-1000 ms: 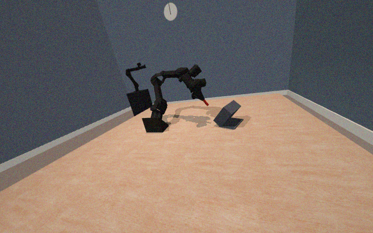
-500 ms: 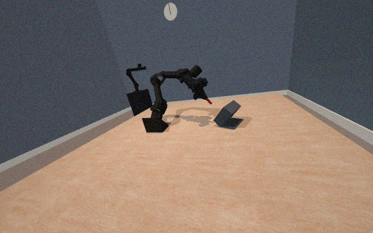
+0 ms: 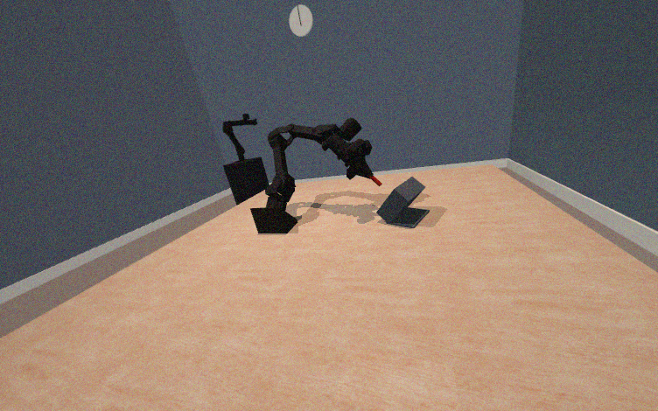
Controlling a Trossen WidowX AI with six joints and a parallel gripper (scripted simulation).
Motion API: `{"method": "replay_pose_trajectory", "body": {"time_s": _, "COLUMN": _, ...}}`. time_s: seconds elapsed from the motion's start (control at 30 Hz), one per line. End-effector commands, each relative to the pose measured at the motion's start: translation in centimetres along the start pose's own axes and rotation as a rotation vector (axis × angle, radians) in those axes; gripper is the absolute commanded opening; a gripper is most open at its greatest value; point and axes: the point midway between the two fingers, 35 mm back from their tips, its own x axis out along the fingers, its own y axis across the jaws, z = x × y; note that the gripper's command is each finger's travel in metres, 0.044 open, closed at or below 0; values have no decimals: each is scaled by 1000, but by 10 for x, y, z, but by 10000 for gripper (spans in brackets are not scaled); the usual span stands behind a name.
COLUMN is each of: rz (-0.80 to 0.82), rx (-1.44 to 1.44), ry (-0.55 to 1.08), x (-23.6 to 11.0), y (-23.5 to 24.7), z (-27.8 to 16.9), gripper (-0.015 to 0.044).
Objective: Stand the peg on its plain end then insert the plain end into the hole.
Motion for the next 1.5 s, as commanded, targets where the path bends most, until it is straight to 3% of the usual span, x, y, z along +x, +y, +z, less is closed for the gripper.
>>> {"method": "replay_pose_trajectory", "body": {"time_s": 0.0, "rz": -10, "rx": -3, "ry": -9, "x": 7, "y": -1, "z": 1, "gripper": 0}}
{"method": "replay_pose_trajectory", "body": {"time_s": 1.17, "rz": -23, "rx": -17, "ry": -39, "x": 46, "y": 1, "z": 5, "gripper": 0}}
{"method": "replay_pose_trajectory", "body": {"time_s": 1.47, "rz": -18, "rx": -20, "ry": -38, "x": 43, "y": 2, "z": 5, "gripper": 0}}
